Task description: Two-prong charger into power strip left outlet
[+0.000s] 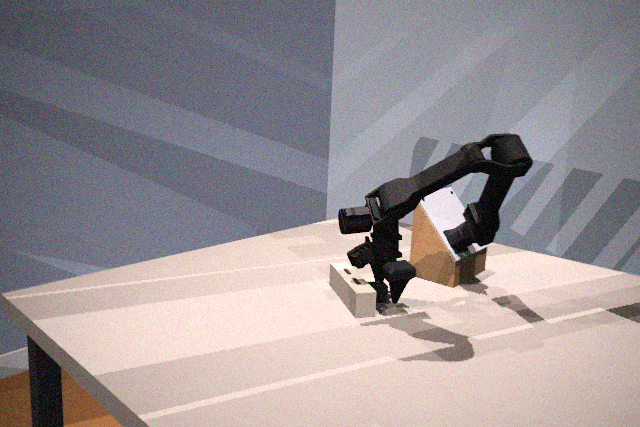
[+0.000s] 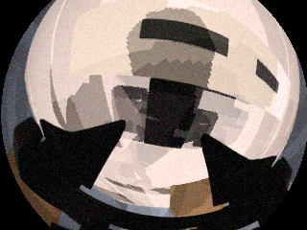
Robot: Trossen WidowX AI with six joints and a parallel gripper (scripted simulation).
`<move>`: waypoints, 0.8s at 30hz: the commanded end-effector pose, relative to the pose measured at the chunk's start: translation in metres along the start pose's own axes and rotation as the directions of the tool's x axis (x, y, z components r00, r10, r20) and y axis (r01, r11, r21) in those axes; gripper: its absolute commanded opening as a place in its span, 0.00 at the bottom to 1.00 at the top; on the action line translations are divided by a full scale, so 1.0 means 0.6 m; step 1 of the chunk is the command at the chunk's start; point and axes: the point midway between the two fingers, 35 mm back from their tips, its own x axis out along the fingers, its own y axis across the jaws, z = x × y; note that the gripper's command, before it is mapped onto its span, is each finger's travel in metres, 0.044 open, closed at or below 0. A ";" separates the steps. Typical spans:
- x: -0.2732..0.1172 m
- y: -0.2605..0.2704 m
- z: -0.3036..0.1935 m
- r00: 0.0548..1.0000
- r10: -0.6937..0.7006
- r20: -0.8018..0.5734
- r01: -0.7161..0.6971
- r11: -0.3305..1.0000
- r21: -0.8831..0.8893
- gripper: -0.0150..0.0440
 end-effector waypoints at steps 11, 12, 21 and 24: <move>0.000 0.003 -0.027 1.000 0.002 0.008 -0.002 1.000 -0.004 1.00; 0.000 0.003 -0.029 1.000 0.002 0.008 -0.002 1.000 -0.004 1.00; 0.003 0.002 -0.046 1.000 0.002 0.008 -0.002 1.000 -0.003 1.00; 0.004 0.001 -0.051 1.000 0.002 0.008 -0.002 1.000 -0.003 1.00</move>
